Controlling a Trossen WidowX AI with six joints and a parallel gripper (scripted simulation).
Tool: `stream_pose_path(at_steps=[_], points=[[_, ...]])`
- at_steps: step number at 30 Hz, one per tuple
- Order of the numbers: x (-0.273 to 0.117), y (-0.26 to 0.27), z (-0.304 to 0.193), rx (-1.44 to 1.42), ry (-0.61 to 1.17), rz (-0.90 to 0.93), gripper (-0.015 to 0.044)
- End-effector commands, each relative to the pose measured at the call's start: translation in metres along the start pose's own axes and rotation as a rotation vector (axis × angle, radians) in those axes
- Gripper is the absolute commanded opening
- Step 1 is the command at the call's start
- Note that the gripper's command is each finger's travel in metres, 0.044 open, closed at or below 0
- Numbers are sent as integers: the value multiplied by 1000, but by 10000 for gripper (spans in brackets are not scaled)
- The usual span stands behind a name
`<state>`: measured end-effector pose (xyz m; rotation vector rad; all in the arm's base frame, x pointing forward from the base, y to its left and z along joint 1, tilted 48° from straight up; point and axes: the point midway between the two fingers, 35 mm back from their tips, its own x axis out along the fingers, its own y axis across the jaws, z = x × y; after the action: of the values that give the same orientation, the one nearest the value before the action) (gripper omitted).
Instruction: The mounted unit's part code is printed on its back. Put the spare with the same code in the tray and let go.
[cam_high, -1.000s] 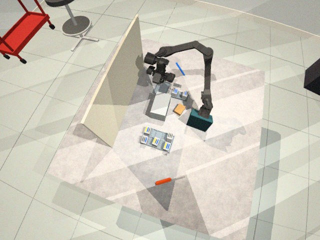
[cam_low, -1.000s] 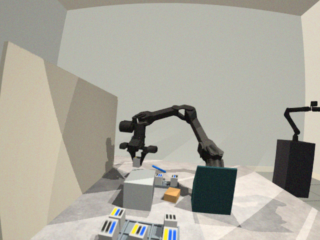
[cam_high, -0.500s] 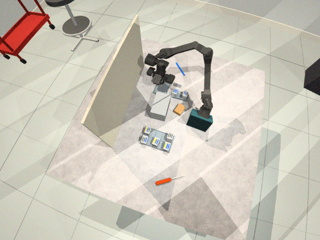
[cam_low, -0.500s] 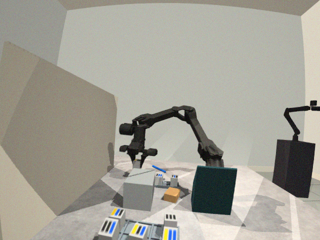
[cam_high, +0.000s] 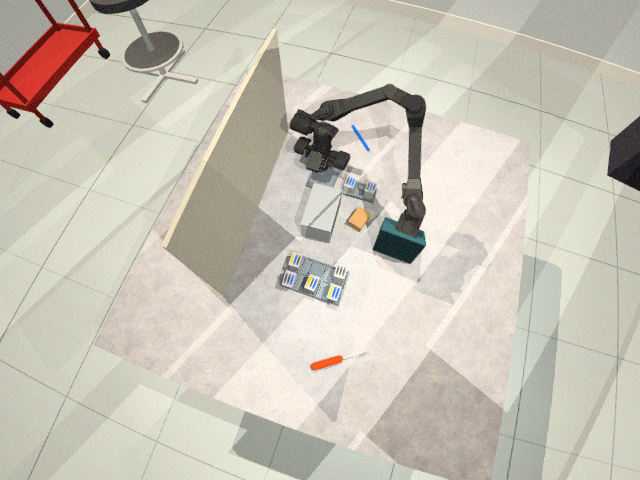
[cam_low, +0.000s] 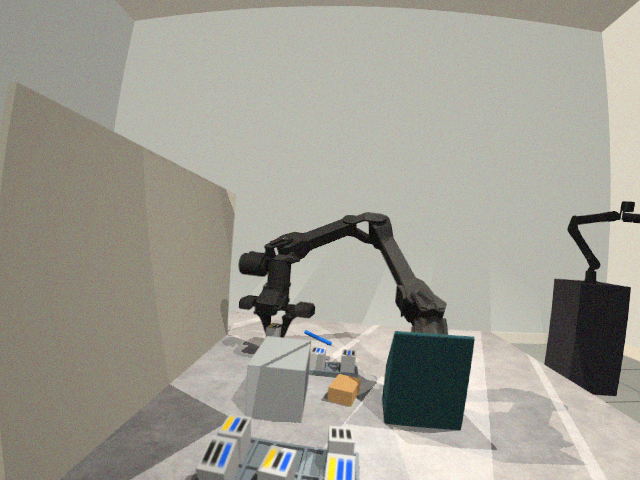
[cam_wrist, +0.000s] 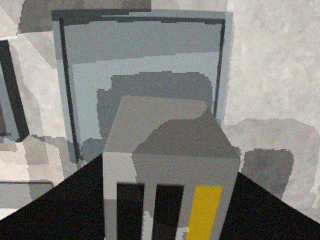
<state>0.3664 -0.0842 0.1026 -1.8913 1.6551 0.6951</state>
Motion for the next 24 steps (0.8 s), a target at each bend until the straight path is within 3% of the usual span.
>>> stream_pose_path(at_steps=[1,24], points=[[4,1,0,-7,3,2,0],[24,4,-2,-7,9,1,0]])
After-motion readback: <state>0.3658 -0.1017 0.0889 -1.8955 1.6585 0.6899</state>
